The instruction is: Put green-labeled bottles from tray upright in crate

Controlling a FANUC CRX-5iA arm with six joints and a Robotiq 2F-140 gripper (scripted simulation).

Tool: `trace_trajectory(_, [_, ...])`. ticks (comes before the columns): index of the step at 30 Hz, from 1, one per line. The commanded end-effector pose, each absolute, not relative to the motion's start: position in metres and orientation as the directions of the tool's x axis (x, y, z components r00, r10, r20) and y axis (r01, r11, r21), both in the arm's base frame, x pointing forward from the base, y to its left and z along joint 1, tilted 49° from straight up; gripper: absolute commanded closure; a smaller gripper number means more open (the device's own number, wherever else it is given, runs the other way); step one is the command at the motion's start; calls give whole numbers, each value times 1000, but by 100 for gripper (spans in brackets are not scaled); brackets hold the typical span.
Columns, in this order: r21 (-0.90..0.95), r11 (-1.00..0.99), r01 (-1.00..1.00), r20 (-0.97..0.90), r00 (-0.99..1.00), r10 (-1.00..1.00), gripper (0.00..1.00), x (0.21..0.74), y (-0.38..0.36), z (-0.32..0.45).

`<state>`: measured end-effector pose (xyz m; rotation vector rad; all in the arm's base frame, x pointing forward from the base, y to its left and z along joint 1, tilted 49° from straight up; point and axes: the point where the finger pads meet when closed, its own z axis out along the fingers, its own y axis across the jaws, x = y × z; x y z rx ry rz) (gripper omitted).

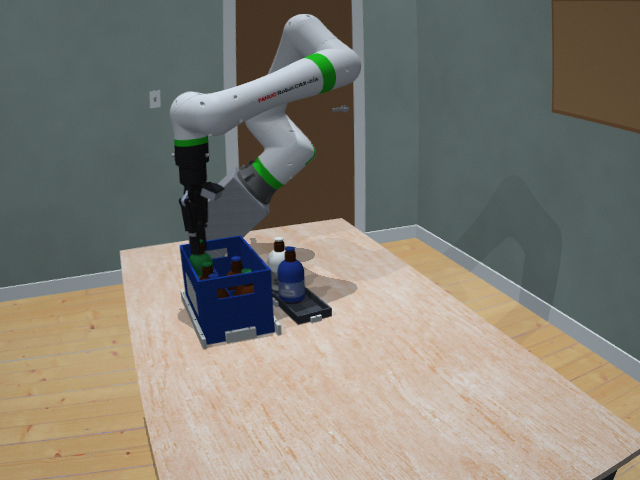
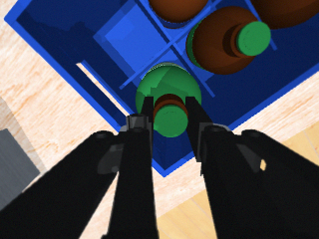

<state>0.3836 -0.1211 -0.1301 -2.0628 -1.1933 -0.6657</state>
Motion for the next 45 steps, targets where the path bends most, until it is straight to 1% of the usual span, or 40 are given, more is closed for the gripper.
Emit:
trace_trajectory(1, [-283,-371,884,698,455,552,90,384,-121,-131])
trace_trajectory(45, [-283,-371,884,698,455,552,90,385,-113,-138])
